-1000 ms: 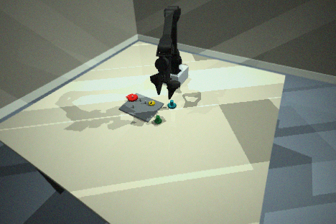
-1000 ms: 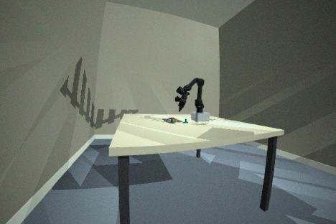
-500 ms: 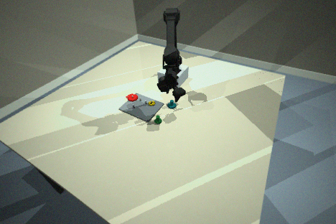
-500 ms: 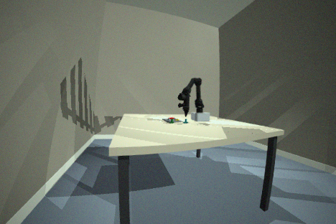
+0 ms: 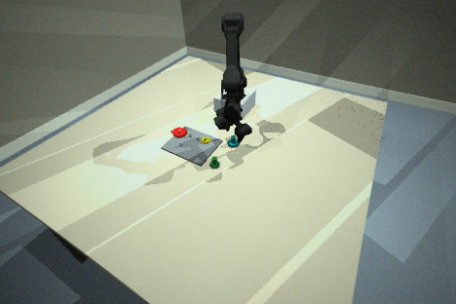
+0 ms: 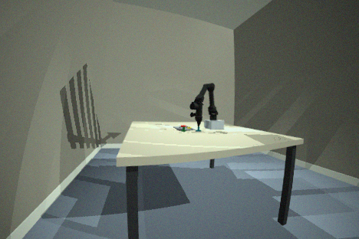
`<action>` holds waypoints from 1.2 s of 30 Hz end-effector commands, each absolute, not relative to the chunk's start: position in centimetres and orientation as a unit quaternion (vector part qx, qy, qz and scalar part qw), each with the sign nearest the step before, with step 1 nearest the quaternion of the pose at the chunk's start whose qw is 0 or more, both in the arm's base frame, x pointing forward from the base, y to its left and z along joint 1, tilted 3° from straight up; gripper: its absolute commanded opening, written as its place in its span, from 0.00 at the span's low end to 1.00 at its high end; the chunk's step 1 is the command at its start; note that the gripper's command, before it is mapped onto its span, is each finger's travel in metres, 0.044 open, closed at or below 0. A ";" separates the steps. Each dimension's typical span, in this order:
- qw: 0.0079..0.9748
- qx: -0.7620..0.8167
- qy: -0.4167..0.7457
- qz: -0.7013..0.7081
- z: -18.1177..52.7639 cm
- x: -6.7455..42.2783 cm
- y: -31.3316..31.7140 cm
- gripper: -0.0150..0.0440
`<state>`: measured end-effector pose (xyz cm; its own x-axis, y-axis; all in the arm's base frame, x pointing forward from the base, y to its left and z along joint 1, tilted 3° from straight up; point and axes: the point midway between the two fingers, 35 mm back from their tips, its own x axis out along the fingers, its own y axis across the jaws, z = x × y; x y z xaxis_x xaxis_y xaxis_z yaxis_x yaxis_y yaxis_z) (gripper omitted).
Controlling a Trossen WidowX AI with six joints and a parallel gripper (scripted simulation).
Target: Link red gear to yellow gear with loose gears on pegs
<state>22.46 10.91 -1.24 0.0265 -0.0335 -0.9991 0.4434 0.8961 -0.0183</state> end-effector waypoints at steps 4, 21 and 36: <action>0.699 0.150 0.677 -0.174 -2.6 22.2 10.7 1.00; 0.699 0.150 0.677 -0.174 -3.0 22.2 10.6 0.64; 0.699 0.150 0.677 -0.174 -2.9 22.2 10.6 0.25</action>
